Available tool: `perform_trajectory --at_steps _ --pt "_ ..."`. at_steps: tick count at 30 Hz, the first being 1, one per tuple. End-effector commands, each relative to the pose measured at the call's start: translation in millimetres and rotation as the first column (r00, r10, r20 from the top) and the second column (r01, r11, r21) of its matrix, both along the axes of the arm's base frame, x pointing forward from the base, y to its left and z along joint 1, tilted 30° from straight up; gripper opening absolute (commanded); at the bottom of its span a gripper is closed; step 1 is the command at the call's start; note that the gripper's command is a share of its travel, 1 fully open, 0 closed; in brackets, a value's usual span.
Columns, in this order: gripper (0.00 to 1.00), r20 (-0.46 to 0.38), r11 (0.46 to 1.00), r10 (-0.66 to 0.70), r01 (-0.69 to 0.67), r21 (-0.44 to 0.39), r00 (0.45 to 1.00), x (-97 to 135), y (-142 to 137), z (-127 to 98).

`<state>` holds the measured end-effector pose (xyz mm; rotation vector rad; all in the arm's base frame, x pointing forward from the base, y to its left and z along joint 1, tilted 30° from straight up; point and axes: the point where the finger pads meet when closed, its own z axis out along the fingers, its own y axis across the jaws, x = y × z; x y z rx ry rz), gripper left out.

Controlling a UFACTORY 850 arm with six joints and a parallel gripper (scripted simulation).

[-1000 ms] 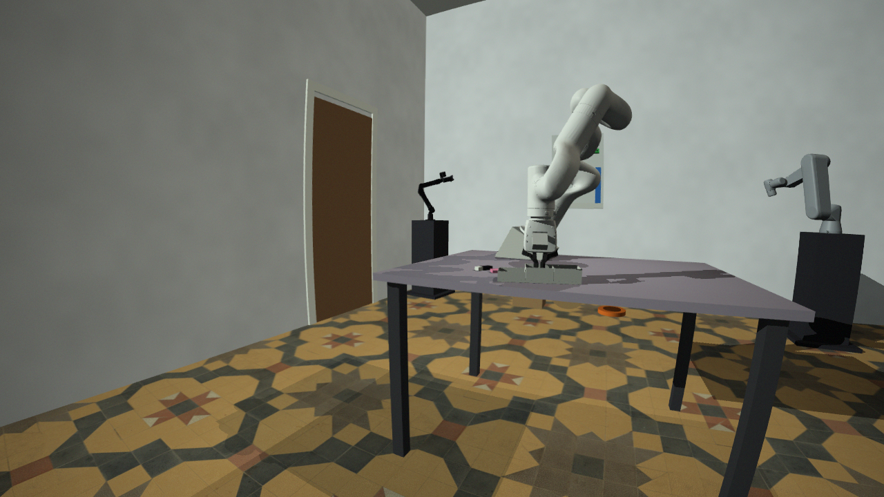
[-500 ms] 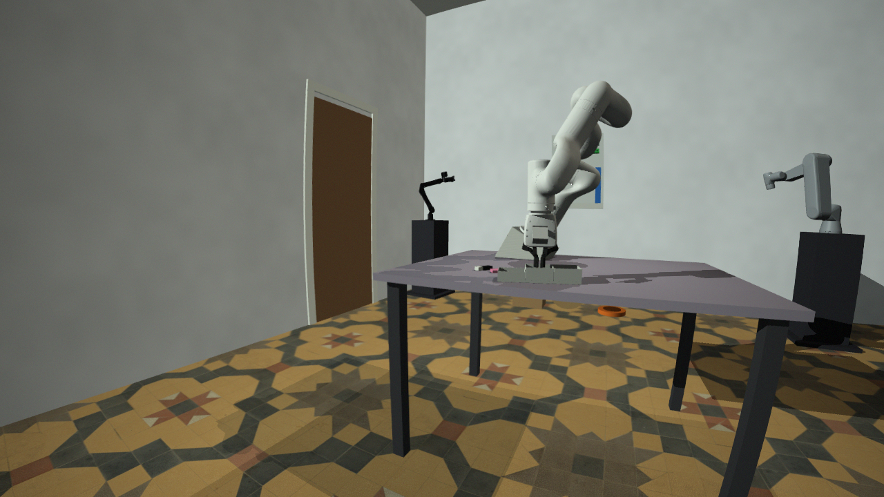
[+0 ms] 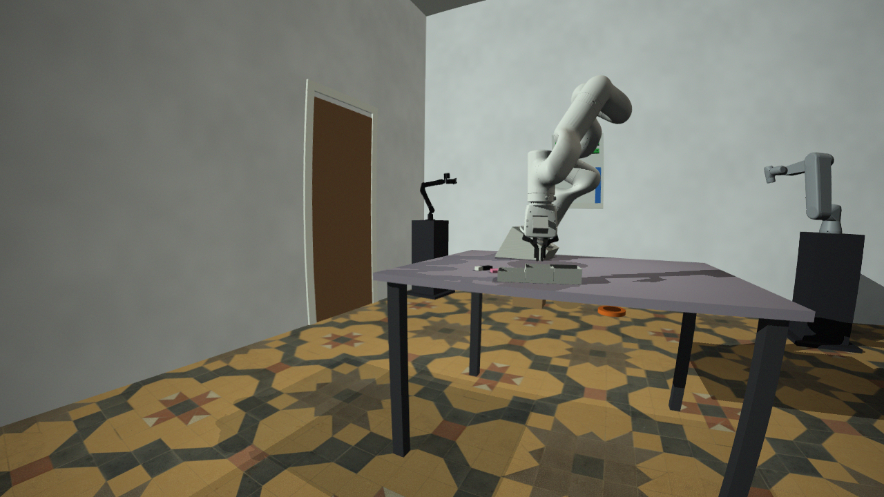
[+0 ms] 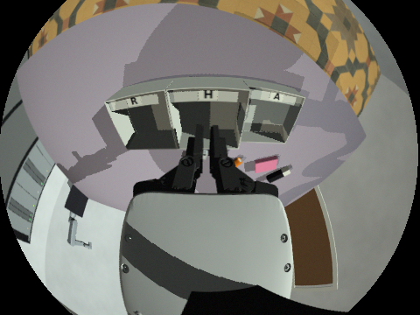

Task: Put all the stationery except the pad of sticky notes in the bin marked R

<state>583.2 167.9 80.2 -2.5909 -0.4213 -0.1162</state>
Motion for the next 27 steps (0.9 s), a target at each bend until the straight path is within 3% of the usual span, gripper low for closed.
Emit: perform_trajectory --at_steps 1,5,24,27 --pt "0.07 0.002 1.0 0.0 0.0 0.0 1.0 0.9 -6.5 12.0" --pt "0.07 0.002 1.0 0.0 0.0 0.0 1.0 0.9 -6.5 11.9" --pt "0.07 0.002 1.0 0.0 0.0 0.0 1.0 -28.8 61.7 51.1" --pt "0.07 0.002 1.0 0.0 0.0 0.0 1.0 -28.8 61.7 51.1"
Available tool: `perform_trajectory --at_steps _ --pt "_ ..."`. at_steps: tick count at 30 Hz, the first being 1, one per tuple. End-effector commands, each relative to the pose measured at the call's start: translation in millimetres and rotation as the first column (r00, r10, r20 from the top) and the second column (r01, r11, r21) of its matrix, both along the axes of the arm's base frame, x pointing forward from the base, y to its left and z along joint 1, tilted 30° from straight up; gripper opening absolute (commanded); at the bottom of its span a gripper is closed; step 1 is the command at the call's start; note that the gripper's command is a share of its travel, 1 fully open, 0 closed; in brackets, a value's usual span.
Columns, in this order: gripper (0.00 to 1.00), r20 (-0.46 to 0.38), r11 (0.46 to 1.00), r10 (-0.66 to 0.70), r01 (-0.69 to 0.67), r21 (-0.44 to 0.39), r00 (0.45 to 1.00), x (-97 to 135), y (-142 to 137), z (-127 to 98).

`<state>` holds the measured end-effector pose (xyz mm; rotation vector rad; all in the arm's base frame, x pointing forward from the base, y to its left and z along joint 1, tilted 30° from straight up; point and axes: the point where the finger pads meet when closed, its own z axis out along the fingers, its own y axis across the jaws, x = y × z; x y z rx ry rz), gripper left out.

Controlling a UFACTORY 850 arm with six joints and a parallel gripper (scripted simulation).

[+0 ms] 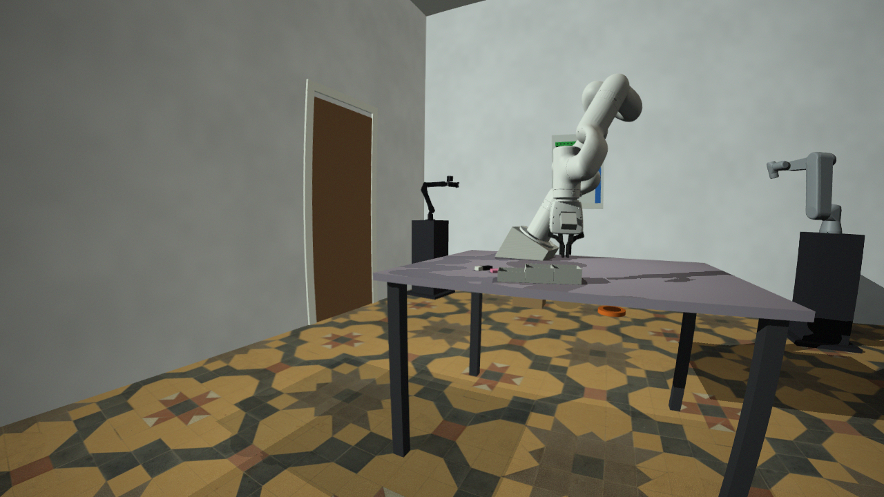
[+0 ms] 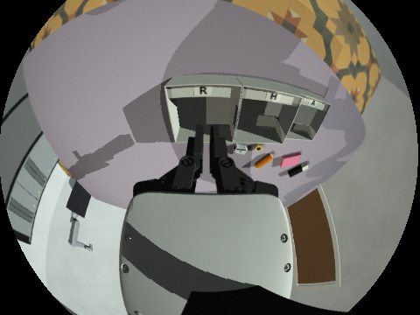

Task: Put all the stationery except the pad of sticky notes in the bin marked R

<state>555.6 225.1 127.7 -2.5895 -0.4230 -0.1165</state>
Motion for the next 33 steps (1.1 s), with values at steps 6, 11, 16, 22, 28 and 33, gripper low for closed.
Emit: perform_trajectory --at_steps 6,11,16,22,28,33 --pt "0.07 0.001 1.0 -0.002 0.002 -0.001 1.0 -1.2 8.5 -3.3" --pt "0.07 0.001 1.0 -0.002 0.002 -0.001 1.0 -1.2 15.2 -14.9" --pt "0.07 0.001 1.0 -0.002 0.002 -0.001 1.0 -1.1 21.8 -26.5" --pt "0.07 0.001 1.0 -0.002 0.002 -0.001 1.0 -1.1 27.2 -35.7" --pt "0.07 0.001 1.0 -0.002 0.002 -0.001 1.0 -1.1 34.2 -47.9" --pt "0.07 0.001 1.0 -0.002 0.002 -0.001 1.0 -1.0 34.2 -47.9"
